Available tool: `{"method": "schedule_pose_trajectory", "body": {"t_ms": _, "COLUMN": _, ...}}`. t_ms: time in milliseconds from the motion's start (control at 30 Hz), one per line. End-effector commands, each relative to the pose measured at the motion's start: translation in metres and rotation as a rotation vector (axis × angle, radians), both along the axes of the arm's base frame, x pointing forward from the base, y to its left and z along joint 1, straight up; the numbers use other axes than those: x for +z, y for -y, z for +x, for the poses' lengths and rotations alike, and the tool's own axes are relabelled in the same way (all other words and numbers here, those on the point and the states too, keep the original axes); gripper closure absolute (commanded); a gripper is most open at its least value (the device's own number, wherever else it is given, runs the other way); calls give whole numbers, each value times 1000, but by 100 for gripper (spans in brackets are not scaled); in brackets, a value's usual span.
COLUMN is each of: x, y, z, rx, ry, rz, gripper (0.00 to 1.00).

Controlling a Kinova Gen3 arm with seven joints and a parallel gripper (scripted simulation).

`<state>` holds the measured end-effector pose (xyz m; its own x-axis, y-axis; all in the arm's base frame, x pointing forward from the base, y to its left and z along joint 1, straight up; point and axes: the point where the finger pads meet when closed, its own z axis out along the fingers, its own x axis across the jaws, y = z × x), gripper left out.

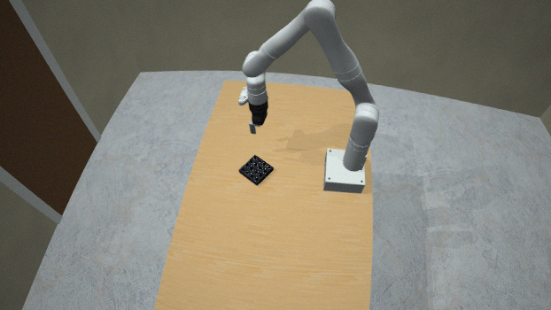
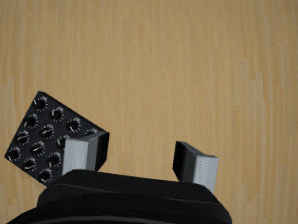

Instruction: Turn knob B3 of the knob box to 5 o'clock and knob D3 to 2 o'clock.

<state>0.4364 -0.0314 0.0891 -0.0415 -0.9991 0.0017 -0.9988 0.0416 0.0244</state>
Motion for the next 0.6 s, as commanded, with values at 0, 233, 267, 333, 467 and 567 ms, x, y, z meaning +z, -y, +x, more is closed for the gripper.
{"method": "schedule_pose_trajectory", "body": {"t_ms": 0, "x": -1, "y": -4, "z": 0, "rx": 6, "ry": -1, "rz": 0, "gripper": 0}}
{"method": "schedule_pose_trajectory", "body": {"t_ms": 233, "x": -4, "y": -9, "z": -1, "rx": -15, "ry": 0, "rz": 0, "gripper": 0}}
{"method": "schedule_pose_trajectory", "body": {"t_ms": 267, "x": -4, "y": -9, "z": -1, "rx": -15, "ry": 0, "rz": 0, "gripper": 0}}
{"method": "schedule_pose_trajectory", "body": {"t_ms": 333, "x": -7, "y": -15, "z": -1, "rx": -36, "ry": 1, "rz": 0, "gripper": 0}}
{"method": "schedule_pose_trajectory", "body": {"t_ms": 467, "x": -7, "y": -15, "z": -1, "rx": -36, "ry": 1, "rz": 0, "gripper": 0}}
{"method": "schedule_pose_trajectory", "body": {"t_ms": 567, "x": -7, "y": -15, "z": -1, "rx": -36, "ry": 1, "rz": 0, "gripper": 0}}
